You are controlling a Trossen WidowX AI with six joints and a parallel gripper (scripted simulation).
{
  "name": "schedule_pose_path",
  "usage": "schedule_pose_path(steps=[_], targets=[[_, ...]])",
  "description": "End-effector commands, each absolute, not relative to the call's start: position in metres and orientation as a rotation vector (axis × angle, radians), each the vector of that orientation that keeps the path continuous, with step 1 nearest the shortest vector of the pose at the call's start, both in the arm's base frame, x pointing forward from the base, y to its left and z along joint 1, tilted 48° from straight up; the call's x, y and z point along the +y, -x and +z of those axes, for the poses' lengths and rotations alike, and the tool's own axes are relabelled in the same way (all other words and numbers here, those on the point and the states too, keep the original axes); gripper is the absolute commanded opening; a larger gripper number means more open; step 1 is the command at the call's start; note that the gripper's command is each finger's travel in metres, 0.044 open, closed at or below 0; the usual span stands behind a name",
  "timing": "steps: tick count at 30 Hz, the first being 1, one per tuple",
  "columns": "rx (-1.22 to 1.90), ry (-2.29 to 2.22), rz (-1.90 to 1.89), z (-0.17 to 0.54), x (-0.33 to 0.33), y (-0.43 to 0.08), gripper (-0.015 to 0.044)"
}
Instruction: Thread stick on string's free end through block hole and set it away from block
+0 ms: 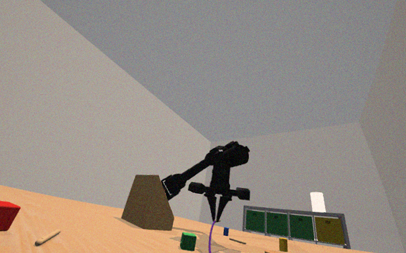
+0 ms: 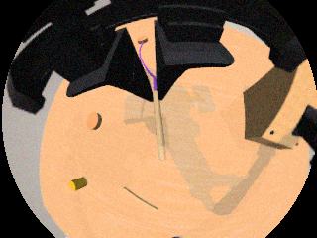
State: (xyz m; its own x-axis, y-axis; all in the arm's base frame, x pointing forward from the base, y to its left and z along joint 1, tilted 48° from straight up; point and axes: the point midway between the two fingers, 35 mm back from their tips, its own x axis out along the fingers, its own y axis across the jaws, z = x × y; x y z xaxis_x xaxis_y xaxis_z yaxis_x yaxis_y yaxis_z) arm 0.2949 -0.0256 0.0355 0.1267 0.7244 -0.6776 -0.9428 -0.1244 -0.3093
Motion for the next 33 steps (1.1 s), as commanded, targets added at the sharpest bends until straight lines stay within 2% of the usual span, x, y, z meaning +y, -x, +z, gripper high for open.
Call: schedule_pose_path(steps=[1,33], targets=[[0.422,0.754,1.428,0.034,-0.028,-0.300,0.0000],[1.077,-0.155,0.958,0.029,-0.042,-0.330,0.0000]])
